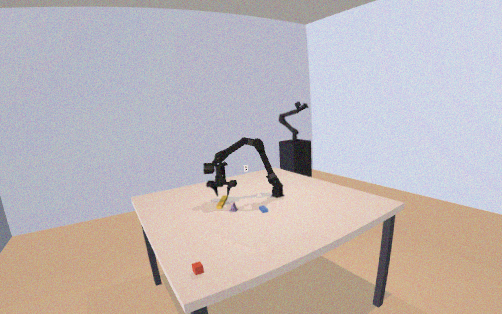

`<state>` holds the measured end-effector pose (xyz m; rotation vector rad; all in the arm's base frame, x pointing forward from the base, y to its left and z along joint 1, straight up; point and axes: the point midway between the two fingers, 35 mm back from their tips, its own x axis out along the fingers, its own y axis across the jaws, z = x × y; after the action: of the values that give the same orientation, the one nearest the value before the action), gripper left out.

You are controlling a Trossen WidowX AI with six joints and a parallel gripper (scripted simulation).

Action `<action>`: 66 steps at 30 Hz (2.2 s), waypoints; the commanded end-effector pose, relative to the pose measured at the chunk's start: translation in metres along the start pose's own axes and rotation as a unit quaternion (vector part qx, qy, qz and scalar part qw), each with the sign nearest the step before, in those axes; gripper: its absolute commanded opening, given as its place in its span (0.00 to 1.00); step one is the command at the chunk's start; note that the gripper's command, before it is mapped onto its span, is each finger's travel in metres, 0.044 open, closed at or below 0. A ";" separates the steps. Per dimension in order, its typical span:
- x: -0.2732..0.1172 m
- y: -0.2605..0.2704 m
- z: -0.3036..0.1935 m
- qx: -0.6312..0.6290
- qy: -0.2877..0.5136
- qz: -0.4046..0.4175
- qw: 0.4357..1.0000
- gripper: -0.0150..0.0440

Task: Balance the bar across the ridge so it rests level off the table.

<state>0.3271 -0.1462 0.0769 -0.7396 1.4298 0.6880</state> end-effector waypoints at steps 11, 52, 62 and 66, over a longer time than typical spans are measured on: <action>0.023 0.002 0.000 -0.002 -0.002 0.004 1.000 0.79; 0.010 -0.001 0.000 0.000 0.000 0.003 1.000 0.25; -0.016 -0.003 0.001 -0.001 -0.001 0.003 1.000 0.25; -0.027 -0.003 0.001 -0.001 -0.001 0.003 1.000 0.25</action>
<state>0.3277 -0.1465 0.0915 -0.7294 1.4419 0.7012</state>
